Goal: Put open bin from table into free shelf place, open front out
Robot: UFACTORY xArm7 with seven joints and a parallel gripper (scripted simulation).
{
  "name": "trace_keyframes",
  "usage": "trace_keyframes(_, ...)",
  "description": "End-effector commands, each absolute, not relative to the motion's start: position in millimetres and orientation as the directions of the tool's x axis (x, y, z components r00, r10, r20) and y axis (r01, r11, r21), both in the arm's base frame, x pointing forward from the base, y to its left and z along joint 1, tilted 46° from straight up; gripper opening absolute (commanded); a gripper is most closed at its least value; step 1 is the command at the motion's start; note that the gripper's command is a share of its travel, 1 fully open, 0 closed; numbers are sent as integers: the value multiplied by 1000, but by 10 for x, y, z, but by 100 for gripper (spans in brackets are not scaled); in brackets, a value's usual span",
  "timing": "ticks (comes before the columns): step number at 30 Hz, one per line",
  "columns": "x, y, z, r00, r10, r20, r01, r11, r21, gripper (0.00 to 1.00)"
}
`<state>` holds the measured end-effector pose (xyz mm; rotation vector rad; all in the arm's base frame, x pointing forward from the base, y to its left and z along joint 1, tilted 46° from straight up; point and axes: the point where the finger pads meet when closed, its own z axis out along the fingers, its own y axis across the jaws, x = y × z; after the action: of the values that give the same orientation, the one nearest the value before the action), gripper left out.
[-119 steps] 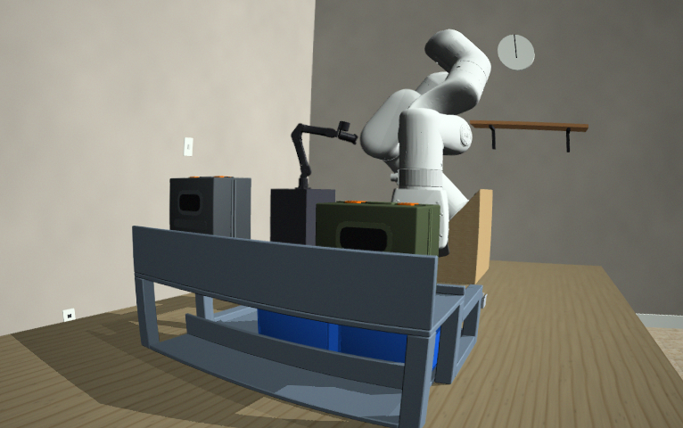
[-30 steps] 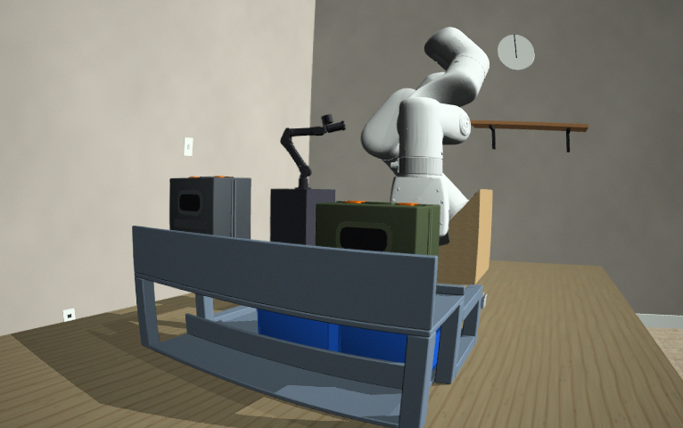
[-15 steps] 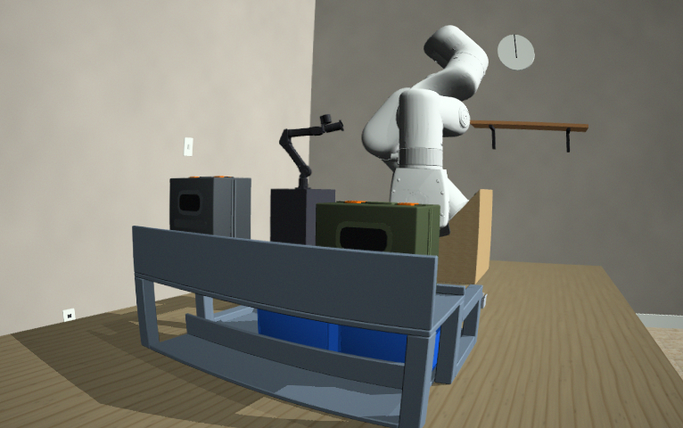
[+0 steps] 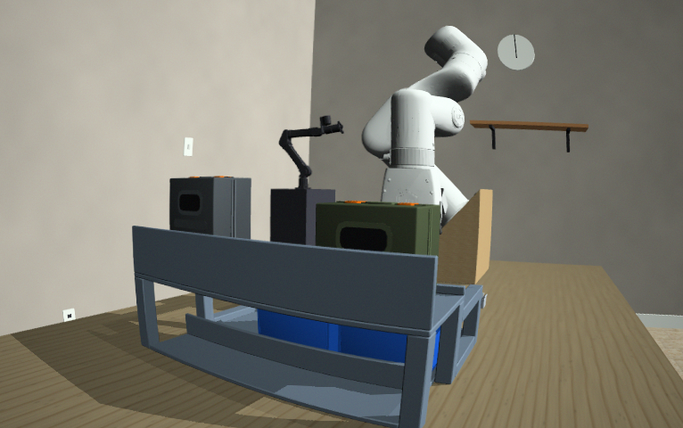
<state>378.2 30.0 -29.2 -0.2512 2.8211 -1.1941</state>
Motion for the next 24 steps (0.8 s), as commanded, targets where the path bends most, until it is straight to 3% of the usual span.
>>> trace_keyframes(1, 3793, 316, -284, -984, -177, -4, -121, 687, -717, 0)
trace_keyframes(24, 3827, 174, -139, -984, -177, -4, -121, 687, -717, 0)
